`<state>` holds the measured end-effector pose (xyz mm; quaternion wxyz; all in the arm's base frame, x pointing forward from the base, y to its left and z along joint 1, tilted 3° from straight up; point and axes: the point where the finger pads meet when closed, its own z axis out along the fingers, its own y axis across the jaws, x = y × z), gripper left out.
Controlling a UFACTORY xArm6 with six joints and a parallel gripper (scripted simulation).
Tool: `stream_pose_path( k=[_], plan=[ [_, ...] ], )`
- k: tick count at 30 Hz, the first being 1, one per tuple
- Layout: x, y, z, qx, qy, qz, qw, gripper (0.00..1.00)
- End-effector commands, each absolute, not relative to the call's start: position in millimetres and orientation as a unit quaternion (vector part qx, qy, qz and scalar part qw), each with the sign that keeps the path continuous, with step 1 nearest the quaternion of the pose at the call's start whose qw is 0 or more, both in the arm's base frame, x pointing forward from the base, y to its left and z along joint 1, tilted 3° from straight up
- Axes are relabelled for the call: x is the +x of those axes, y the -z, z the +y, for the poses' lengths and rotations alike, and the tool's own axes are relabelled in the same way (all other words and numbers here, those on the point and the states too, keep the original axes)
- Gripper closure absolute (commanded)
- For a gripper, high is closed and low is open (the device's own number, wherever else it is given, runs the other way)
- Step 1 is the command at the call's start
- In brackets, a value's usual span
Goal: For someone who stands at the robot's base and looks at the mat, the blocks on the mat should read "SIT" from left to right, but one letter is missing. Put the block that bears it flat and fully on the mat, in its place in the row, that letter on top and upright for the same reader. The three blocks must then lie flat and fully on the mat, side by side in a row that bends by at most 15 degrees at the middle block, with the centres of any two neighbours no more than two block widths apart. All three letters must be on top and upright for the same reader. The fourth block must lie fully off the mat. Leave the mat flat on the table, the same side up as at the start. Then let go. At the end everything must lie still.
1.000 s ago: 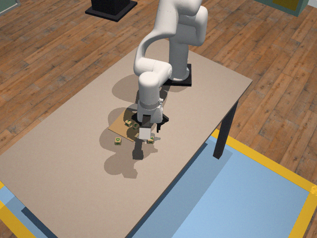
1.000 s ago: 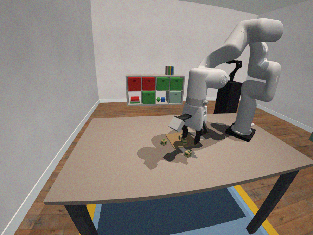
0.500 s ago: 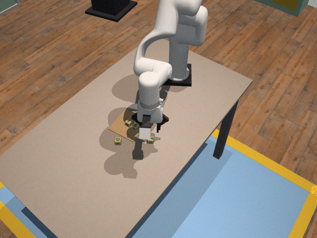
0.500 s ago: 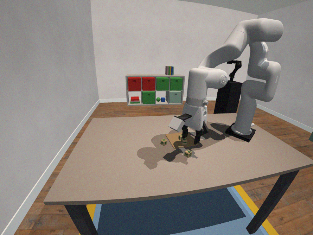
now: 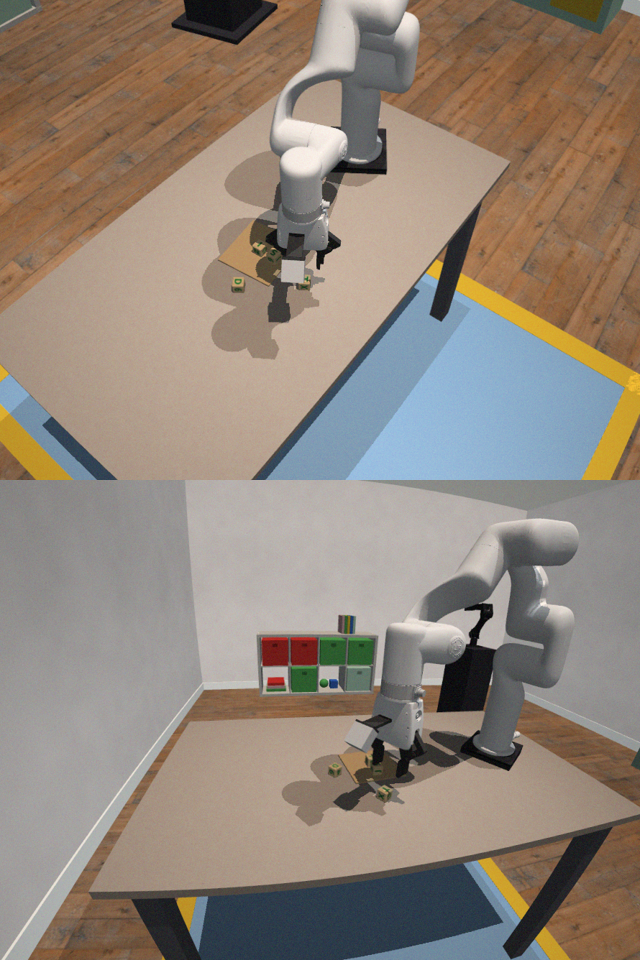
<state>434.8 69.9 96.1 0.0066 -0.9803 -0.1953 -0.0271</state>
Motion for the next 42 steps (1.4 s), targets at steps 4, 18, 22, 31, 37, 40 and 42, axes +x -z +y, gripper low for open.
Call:
stream_pose_path(
  k=[4, 18, 22, 31, 37, 40, 42],
  plan=[
    [436, -90, 70, -0.980, 0.029, -0.195, 0.006, 0.37],
    [437, -71, 71, -0.980, 0.029, -0.195, 0.006, 0.37],
    [438, -65, 71, -0.980, 0.029, -0.195, 0.006, 0.37],
    [438, -57, 72, -0.980, 0.029, -0.195, 0.006, 0.37],
    [438, -53, 72, -0.980, 0.029, -0.195, 0.006, 0.37],
    [438, -52, 72, -0.980, 0.029, -0.195, 0.006, 0.37],
    [438, -52, 72, -0.980, 0.029, -0.195, 0.006, 0.37]
  ],
)
